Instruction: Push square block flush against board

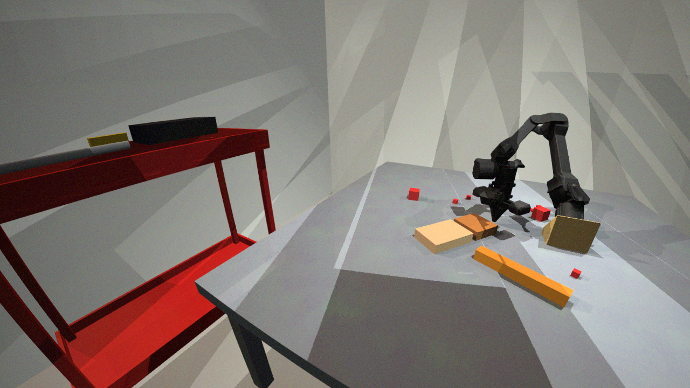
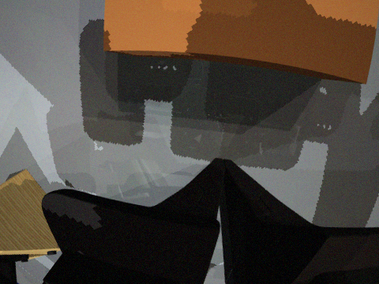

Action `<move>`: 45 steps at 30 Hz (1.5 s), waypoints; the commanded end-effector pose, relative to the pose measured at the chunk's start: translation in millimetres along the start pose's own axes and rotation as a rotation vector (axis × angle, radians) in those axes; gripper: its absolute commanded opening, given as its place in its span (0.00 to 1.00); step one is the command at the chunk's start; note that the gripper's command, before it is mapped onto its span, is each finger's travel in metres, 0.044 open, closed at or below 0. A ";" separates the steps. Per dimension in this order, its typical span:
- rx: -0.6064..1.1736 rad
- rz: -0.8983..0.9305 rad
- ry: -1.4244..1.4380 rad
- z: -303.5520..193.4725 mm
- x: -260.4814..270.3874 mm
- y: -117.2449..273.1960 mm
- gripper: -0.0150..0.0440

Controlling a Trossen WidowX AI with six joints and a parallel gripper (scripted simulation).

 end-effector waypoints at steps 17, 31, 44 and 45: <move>0.005 0.003 0.014 26.8 -2.6 50.3 0.25; 0.008 0.001 0.014 26.9 -4.1 -1.4 0.25; 0.007 0.001 0.013 34.8 -7.0 -0.8 0.25; 0.007 0.001 0.013 35.5 -7.2 -0.8 0.25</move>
Point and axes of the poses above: the point midway between the two fingers, 35 mm back from their tips, its own y axis back along the fingers, its own x axis across the jaws, z = x × y, the point moved 6 cm from there along y, back along the fingers, and after that the axes turned 13 degrees about y, right-handed, at the moved point
